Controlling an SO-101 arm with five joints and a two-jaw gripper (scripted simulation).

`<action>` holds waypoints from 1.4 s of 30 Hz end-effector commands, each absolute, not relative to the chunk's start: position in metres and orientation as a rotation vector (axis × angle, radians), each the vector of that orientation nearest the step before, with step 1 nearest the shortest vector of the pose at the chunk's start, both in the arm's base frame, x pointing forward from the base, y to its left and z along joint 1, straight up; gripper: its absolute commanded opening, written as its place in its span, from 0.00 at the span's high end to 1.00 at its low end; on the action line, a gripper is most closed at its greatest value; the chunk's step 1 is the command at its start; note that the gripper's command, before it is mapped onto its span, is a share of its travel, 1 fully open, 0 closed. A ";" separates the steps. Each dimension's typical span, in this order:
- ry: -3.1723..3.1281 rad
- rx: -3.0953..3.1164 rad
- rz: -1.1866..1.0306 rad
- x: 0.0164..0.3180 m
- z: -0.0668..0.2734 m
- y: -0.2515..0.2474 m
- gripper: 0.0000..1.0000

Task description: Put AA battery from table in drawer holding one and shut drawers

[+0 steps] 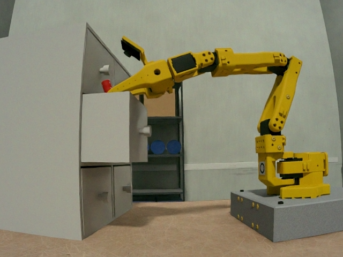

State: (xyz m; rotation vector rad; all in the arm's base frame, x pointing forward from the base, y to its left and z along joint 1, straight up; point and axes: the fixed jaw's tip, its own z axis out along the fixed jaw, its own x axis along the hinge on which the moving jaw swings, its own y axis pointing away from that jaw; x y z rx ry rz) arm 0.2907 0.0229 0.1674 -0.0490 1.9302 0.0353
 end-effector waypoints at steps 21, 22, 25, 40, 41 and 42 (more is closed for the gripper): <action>1.921 -0.047 0.034 0.289 0.170 0.022 0.97; 1.921 -0.047 0.034 0.289 0.170 0.022 0.96; 1.921 -0.047 0.034 0.289 0.170 0.022 0.94; 1.921 -0.047 0.034 0.289 0.170 0.022 0.87; 1.921 -0.047 0.034 0.289 0.170 0.022 0.86; 1.921 -0.047 0.034 0.289 0.170 0.022 0.86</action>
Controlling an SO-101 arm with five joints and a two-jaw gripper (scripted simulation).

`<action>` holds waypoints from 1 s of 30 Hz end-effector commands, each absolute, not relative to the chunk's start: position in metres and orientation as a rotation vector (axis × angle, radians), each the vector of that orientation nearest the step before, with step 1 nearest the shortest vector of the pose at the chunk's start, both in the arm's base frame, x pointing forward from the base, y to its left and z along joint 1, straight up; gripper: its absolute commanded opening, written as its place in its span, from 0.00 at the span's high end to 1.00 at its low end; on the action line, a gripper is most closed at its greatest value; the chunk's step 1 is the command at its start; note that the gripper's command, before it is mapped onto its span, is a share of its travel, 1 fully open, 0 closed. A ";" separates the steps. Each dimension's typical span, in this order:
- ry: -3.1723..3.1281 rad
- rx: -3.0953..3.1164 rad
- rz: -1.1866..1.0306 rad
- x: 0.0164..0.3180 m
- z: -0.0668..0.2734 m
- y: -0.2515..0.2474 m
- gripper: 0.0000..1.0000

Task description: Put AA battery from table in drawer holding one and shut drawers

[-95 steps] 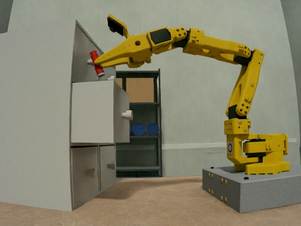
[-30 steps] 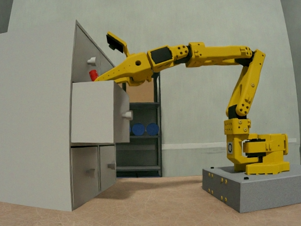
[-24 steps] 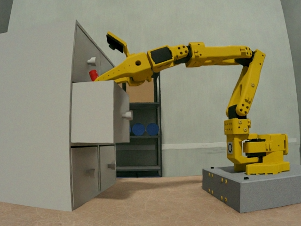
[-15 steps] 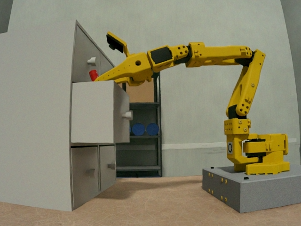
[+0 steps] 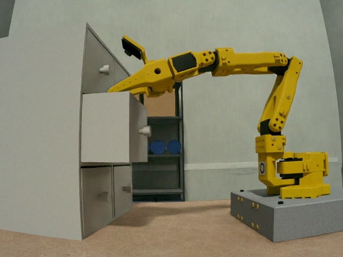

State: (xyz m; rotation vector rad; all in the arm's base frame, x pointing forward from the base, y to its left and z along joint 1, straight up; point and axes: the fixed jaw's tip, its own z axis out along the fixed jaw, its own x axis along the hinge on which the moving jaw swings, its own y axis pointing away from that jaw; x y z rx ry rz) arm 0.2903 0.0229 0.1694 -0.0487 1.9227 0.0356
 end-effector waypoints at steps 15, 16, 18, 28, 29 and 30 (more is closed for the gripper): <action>1.921 -0.047 0.034 0.289 0.170 0.022 0.78; 1.921 -0.047 0.034 0.289 0.170 0.022 0.78; 1.921 -0.047 0.034 0.289 0.170 0.022 0.77; 1.921 -0.049 0.032 0.289 0.180 0.022 0.75; 1.921 -0.050 0.032 0.290 0.183 0.022 0.75; 1.921 -0.051 0.032 0.290 0.185 0.022 0.75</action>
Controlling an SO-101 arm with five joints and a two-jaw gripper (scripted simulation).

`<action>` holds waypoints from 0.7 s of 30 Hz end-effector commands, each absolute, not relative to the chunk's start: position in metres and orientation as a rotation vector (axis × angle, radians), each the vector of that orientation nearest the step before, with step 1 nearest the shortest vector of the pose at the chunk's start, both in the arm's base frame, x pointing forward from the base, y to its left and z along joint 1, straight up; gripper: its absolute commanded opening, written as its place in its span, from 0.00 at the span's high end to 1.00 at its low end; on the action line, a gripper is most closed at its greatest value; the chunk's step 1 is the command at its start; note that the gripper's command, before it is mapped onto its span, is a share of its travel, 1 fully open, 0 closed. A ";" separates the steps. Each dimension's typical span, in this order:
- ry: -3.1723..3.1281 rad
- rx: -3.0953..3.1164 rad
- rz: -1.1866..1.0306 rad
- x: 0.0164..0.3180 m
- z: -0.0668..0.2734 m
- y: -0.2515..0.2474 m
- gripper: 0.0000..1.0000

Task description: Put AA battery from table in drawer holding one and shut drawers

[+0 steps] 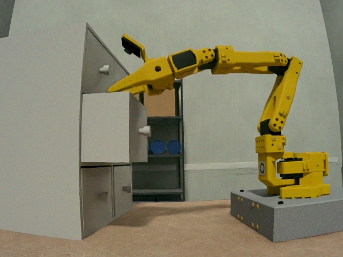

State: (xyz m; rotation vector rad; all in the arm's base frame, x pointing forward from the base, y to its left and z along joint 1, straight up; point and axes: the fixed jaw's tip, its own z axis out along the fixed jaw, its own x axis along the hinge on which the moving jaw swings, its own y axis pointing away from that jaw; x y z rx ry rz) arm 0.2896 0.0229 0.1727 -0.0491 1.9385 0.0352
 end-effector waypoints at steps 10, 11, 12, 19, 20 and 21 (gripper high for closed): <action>1.921 -0.055 0.028 0.289 0.206 0.022 0.75; 1.921 -0.055 0.028 0.289 0.206 0.022 0.75; 1.921 -0.055 0.028 0.289 0.206 0.022 0.75; 1.921 -0.055 0.028 0.289 0.206 0.022 0.75; 1.921 -0.055 0.028 0.289 0.206 0.022 0.75; 1.921 -0.055 0.028 0.289 0.206 0.022 0.75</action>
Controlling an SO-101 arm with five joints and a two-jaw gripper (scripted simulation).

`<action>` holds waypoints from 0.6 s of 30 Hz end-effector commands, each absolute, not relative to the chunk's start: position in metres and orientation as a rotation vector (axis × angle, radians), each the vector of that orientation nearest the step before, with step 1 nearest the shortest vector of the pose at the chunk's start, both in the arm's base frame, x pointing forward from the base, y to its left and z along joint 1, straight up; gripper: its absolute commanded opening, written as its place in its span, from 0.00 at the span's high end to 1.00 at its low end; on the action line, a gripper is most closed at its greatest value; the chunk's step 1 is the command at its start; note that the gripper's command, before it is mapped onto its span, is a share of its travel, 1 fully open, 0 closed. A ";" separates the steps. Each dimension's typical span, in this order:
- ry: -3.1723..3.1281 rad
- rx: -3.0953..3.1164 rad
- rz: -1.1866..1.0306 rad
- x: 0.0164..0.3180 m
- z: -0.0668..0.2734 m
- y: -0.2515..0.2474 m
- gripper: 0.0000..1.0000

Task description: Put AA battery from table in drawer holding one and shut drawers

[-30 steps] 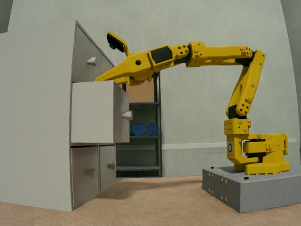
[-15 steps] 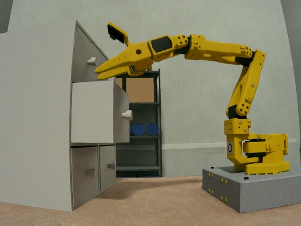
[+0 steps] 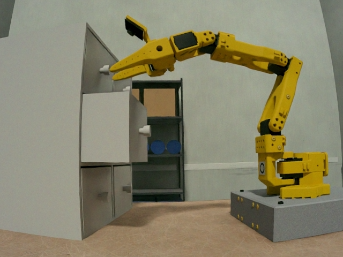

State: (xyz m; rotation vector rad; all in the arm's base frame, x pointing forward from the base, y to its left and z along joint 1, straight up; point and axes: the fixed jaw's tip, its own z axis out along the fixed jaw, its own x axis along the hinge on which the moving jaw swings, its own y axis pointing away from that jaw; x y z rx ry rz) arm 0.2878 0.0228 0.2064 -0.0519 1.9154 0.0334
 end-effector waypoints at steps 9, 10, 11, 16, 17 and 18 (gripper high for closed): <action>1.921 -0.055 0.028 0.284 0.208 0.022 0.75; 1.921 -0.055 0.028 0.281 0.209 0.022 0.75; 1.921 -0.055 0.028 0.279 0.210 0.022 0.75; 1.922 -0.056 0.027 0.266 0.213 0.021 0.75; 1.922 -0.056 0.027 0.263 0.214 0.021 0.75; 1.922 -0.056 0.027 0.261 0.214 0.021 0.75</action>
